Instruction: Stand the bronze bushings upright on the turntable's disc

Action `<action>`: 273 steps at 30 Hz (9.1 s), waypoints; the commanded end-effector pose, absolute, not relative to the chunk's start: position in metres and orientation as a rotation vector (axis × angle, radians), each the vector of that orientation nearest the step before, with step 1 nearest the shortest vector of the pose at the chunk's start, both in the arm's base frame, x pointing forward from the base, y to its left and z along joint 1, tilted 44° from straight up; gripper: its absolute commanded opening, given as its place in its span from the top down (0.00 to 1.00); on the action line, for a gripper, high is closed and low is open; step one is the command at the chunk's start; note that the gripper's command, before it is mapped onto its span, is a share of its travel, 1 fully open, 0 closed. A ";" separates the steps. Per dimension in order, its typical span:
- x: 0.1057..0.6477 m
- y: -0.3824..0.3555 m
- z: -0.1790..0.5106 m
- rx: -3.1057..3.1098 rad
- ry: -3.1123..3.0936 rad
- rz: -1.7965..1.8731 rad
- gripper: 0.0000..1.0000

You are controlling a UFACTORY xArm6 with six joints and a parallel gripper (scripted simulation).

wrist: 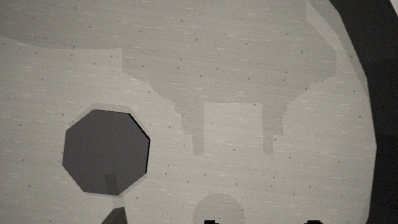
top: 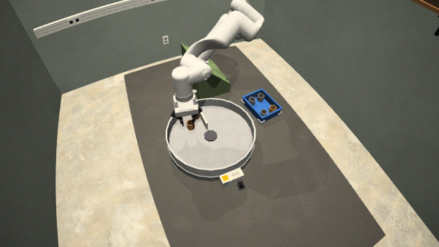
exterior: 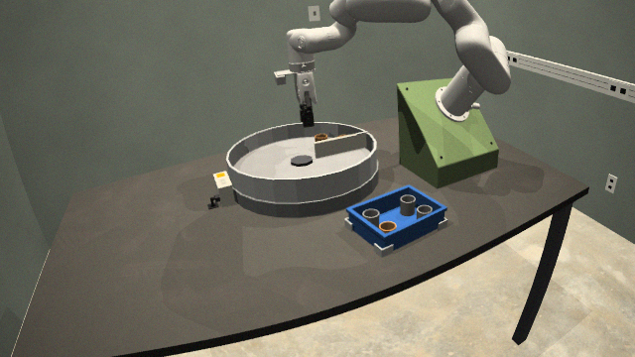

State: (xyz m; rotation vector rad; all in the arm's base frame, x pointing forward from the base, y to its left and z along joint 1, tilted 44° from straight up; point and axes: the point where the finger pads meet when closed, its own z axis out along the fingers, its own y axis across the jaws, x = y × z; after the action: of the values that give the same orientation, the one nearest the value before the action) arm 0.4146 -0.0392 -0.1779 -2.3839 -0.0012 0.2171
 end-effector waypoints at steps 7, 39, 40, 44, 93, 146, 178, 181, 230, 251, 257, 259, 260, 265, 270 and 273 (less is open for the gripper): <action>0.411 -0.017 -0.154 -2.381 -0.087 0.179 0.52; 0.357 0.251 0.109 -2.144 -1.043 -0.219 0.52; 0.355 0.261 0.119 -2.135 -1.063 -0.228 0.52; 0.351 0.283 0.142 -2.121 -1.094 -0.242 0.52; 0.348 0.307 0.141 -2.109 -1.127 -0.254 0.52; 0.338 0.353 0.092 -2.109 -1.127 -0.254 0.52; 0.334 0.369 0.074 -2.109 -1.127 -0.254 0.52; 0.334 0.369 0.074 -2.109 -1.127 -0.254 0.52; 0.334 0.369 0.074 -2.109 -1.127 -0.254 1.00; 0.340 0.342 0.103 -2.109 -1.127 -0.254 1.00; 0.345 0.323 0.124 -2.109 -1.127 -0.254 1.00; 0.346 0.316 0.131 -2.109 -1.127 -0.254 1.00; 0.347 0.313 0.134 -2.109 -1.127 -0.254 1.00; 0.349 0.304 0.144 -2.109 -1.127 -0.254 1.00; 0.352 0.291 0.157 -2.109 -1.127 -0.254 1.00; 0.353 0.286 0.163 -2.109 -1.127 -0.254 1.00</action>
State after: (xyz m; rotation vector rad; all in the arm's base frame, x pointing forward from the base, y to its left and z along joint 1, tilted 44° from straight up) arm 0.3507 0.2924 0.1551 -2.1095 -1.1267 -0.2515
